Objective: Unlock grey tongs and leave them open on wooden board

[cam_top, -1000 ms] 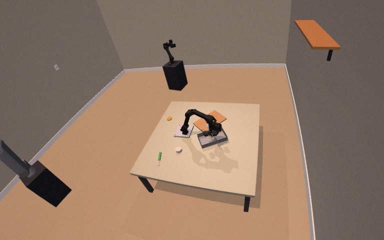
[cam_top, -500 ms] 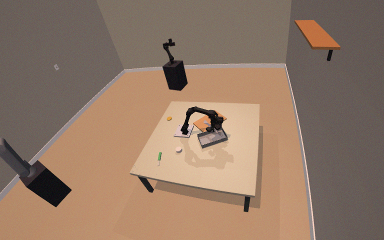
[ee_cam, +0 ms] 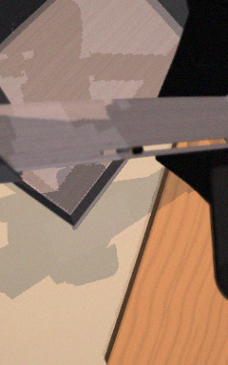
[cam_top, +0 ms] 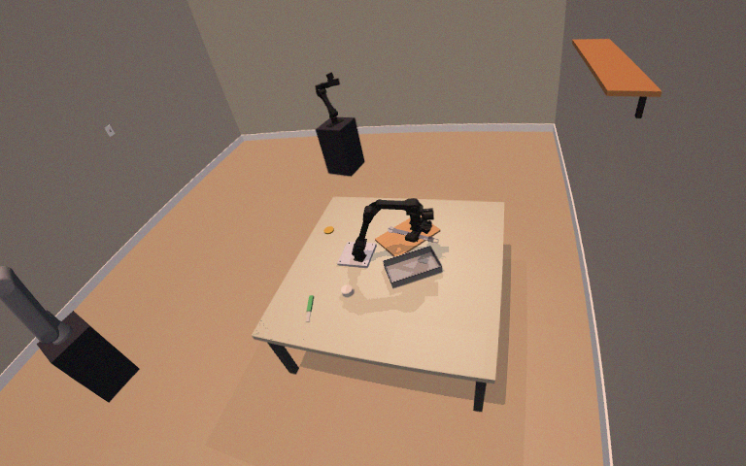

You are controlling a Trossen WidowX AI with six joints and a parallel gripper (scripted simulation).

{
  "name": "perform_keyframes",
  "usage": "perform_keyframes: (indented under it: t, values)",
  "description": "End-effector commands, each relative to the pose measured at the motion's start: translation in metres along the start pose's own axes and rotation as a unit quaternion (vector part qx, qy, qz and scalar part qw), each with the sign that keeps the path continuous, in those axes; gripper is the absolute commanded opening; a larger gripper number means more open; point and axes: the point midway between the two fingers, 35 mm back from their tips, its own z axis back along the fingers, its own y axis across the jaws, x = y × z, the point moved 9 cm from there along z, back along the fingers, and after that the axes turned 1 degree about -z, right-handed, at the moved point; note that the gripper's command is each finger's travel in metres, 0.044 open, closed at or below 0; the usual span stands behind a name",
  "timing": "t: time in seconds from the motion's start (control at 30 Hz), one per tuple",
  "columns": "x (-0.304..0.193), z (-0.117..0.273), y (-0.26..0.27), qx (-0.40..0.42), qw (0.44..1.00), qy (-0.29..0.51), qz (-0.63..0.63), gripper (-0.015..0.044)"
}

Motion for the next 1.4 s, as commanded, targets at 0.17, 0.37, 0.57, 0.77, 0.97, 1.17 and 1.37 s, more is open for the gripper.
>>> perform_keyframes:
  t: [0.17, 0.37, 0.57, 0.77, 0.97, 1.17, 1.37]
  values:
    - [-0.019, 0.017, 0.027, 0.006, 0.997, -0.009, 0.083, -0.0150]
    - [-0.030, 0.017, 0.043, 0.007, 0.992, -0.009, 0.127, -0.0150]
    - [-0.052, 0.017, 0.069, 0.007, 0.977, -0.011, 0.212, -0.0150]
    - [-0.079, 0.017, 0.096, 0.007, 0.953, -0.010, 0.304, -0.0150]
    - [-0.107, 0.017, 0.119, 0.008, 0.919, -0.010, 0.393, -0.0150]
    - [-0.138, 0.017, 0.139, 0.008, 0.878, -0.009, 0.479, -0.0150]
    - [-0.157, 0.017, 0.150, 0.008, 0.850, -0.008, 0.527, -0.0150]
